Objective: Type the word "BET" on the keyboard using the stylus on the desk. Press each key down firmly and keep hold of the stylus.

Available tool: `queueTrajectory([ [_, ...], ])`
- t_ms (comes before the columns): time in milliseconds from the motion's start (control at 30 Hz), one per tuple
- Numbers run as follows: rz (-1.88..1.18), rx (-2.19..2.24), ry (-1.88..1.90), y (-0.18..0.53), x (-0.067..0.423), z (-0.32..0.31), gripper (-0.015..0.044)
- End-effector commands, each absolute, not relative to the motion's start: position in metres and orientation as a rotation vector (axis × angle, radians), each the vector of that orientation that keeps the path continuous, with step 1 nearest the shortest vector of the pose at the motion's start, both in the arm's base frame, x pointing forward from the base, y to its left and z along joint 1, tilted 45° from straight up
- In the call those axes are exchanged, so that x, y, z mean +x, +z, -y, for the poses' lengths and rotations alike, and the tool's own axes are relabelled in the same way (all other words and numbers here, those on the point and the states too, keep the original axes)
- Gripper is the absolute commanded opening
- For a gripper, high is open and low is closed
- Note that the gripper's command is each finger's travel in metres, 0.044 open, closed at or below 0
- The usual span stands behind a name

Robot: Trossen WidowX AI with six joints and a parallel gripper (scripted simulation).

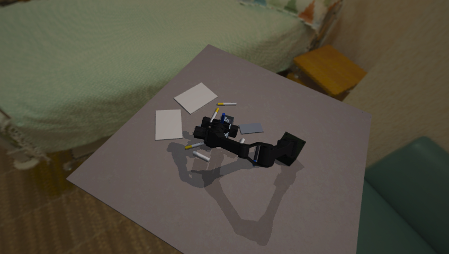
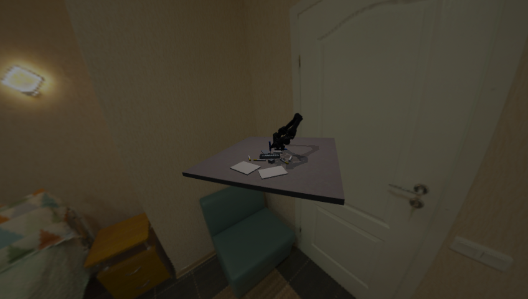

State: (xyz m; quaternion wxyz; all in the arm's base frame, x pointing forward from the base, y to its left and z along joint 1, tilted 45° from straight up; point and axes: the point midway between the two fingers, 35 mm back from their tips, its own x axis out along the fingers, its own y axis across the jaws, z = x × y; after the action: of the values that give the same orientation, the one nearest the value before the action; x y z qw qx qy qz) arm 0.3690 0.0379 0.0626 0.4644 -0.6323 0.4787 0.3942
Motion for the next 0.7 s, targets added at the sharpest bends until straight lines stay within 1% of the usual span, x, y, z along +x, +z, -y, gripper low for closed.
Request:
queueTrajectory([
  [0, -1.185, -1.55, 0.978, 0.0487, 0.3682, -0.0459, 0.0],
  [267, -1.185, -1.55, 0.978, 0.0478, 0.3683, -0.0469, 0.0],
  [367, -1.185, -1.549, 0.978, 0.0456, 0.3686, -0.0475, 0.0079],
  [667, -1.185, -1.549, 0.978, 0.0442, 0.3687, -0.0489, 0.0081],
])
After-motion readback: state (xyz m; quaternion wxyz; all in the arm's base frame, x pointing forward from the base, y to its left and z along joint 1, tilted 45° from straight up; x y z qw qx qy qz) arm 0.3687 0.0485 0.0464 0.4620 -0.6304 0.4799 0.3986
